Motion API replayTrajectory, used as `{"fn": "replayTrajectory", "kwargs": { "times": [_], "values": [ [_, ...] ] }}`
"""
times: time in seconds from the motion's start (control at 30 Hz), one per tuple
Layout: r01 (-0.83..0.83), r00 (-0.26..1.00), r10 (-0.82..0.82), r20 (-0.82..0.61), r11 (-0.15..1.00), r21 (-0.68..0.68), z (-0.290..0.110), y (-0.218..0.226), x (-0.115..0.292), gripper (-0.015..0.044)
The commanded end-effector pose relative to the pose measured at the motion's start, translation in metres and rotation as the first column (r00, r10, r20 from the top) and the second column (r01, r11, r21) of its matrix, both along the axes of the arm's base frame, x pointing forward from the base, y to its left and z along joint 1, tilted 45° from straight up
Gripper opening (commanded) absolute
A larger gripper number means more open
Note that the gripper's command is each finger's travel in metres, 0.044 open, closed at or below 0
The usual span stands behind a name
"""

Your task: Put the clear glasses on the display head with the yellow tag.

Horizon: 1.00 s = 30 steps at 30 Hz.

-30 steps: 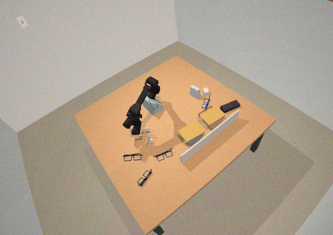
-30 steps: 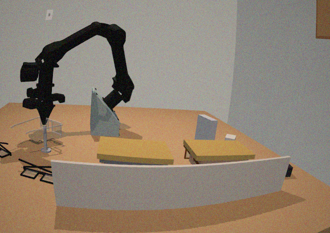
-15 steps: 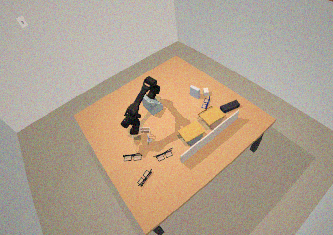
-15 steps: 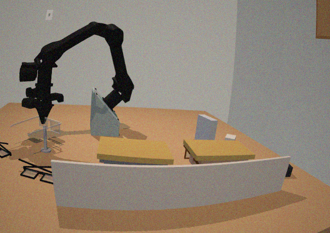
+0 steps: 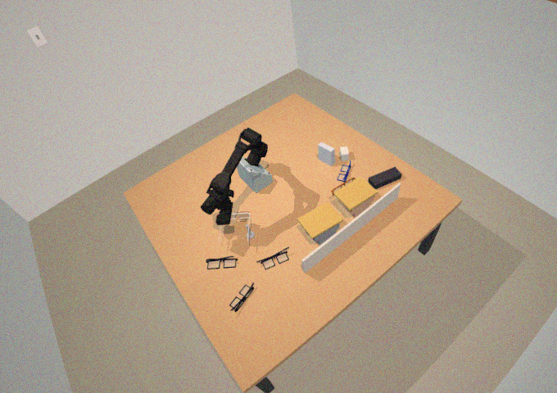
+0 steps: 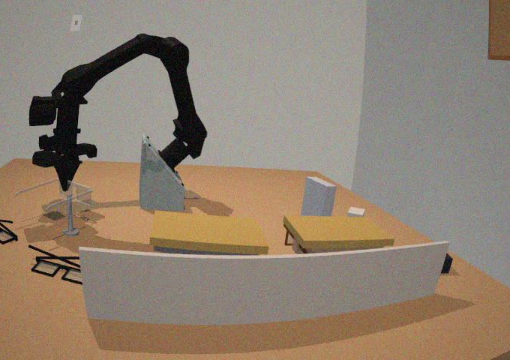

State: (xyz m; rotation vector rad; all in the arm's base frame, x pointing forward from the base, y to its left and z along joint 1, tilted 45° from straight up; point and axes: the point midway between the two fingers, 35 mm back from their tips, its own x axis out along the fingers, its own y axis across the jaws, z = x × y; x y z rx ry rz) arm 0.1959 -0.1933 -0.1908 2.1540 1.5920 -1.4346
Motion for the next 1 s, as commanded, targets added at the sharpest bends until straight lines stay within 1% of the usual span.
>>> {"fn": "replayTrajectory", "kwargs": {
  "times": [0.0, 0.63, 0.97],
  "values": [
    [-0.005, 1.000, 0.005, 0.002, 1.000, -0.002, 0.000, 0.000, 0.000, 0.0000],
    [-0.005, 1.000, 0.005, 0.003, 1.000, -0.001, 0.007, 0.003, 0.006, 0.0000],
    [-0.005, 1.000, 0.005, 0.001, 1.000, -0.002, 0.049, -0.034, 0.007, 0.0000]
  ]
}}
